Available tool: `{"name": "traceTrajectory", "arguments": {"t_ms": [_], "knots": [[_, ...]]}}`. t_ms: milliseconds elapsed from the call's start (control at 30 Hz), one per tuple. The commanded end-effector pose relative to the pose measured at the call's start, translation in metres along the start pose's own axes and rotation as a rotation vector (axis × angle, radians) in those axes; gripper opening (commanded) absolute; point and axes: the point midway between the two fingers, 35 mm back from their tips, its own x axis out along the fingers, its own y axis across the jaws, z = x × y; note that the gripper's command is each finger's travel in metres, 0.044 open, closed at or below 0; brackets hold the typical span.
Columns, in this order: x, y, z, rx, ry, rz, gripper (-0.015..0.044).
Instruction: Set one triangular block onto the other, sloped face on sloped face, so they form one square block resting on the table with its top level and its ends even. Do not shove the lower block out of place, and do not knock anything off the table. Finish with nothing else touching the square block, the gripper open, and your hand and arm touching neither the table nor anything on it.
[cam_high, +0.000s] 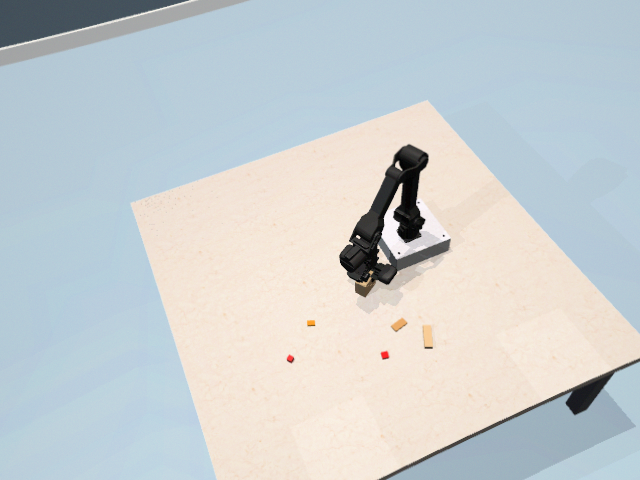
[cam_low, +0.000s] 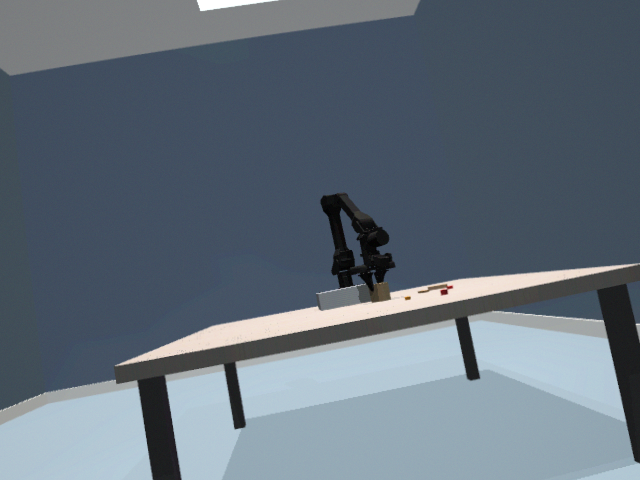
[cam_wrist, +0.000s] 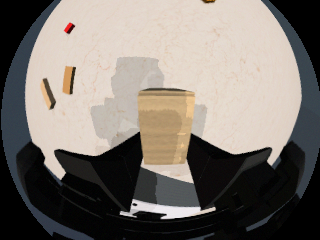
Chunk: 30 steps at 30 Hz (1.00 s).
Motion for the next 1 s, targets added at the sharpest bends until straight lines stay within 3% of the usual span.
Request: {"name": "traceTrajectory", "arguments": {"t_ms": [0,967], "knots": [[0.0004,0.0007,0.0003,0.005,-0.002,0.003,0.0],[0.0002,-0.001,-0.0001,0.011,0.0,-0.01,0.0]]}}
